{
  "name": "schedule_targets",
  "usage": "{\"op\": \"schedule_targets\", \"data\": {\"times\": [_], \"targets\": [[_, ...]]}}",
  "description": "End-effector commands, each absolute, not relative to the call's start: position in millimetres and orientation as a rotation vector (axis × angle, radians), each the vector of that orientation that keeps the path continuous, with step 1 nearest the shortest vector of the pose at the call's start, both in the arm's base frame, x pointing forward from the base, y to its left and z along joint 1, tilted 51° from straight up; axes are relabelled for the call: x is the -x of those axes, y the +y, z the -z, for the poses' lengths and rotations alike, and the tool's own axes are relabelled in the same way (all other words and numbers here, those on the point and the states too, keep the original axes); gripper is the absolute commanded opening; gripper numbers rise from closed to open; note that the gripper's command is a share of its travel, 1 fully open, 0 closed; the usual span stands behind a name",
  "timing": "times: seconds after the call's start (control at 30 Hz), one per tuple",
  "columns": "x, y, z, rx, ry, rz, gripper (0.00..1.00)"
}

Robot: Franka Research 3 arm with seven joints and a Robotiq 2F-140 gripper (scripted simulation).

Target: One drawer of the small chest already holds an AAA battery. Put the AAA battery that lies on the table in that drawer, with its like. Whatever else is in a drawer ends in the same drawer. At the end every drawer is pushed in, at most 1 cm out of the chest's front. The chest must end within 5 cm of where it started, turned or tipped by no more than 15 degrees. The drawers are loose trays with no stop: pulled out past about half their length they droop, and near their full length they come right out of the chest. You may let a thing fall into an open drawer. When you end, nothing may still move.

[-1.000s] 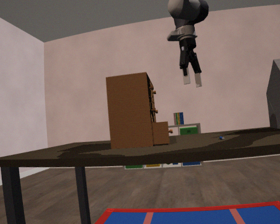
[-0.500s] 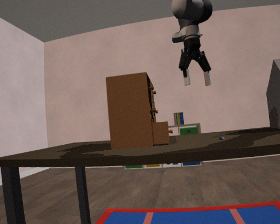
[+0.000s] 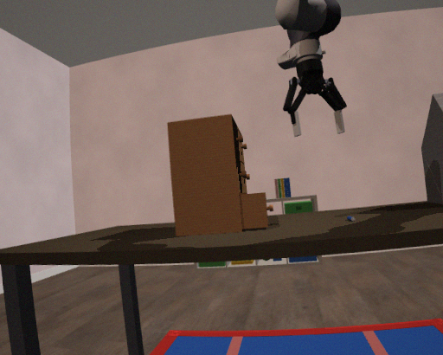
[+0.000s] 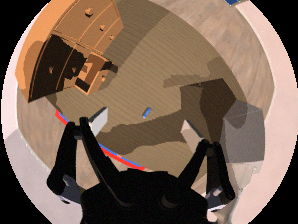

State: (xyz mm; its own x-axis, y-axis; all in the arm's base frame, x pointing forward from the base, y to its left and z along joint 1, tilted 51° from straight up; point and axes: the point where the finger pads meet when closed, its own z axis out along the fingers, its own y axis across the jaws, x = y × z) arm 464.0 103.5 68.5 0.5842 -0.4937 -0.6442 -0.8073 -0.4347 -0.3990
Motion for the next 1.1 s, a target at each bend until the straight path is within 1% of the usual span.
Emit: {"op": "schedule_targets", "data": {"times": [0.0, 0.03, 0.23, 0.27, 0.47, 0.5, 0.7, 0.73, 0.93, 0.97, 1.07], "targets": [[-462.5, 105.1, -69.6, 2.053, 1.203, -0.663, 1.0], [-454.6, 103.0, -68.7, 1.986, 1.351, -0.725, 1.0], [-454.6, 103.0, -68.7, 1.976, 1.371, -0.734, 1.0], [-446.8, 100.9, -68.1, 1.9, 1.512, -0.792, 1.0], [-446.8, 100.9, -68.1, 1.886, 1.536, -0.803, 1.0], [-439.2, 99.1, -67.8, 1.799, 1.674, -0.859, 1.0], [-439.2, 99.1, -67.8, 1.784, 1.697, -0.869, 1.0], [-431.8, 97.4, -67.9, 1.685, 1.831, -0.923, 1.0], [-431.8, 97.4, -67.9, 1.67, 1.851, -0.932, 1.0], [-424.8, 96.0, -68.2, 1.56, 1.979, -0.983, 1.0], [-424.8, 96.0, -68.2, 1.547, 1.994, -0.99, 1.0]]}}
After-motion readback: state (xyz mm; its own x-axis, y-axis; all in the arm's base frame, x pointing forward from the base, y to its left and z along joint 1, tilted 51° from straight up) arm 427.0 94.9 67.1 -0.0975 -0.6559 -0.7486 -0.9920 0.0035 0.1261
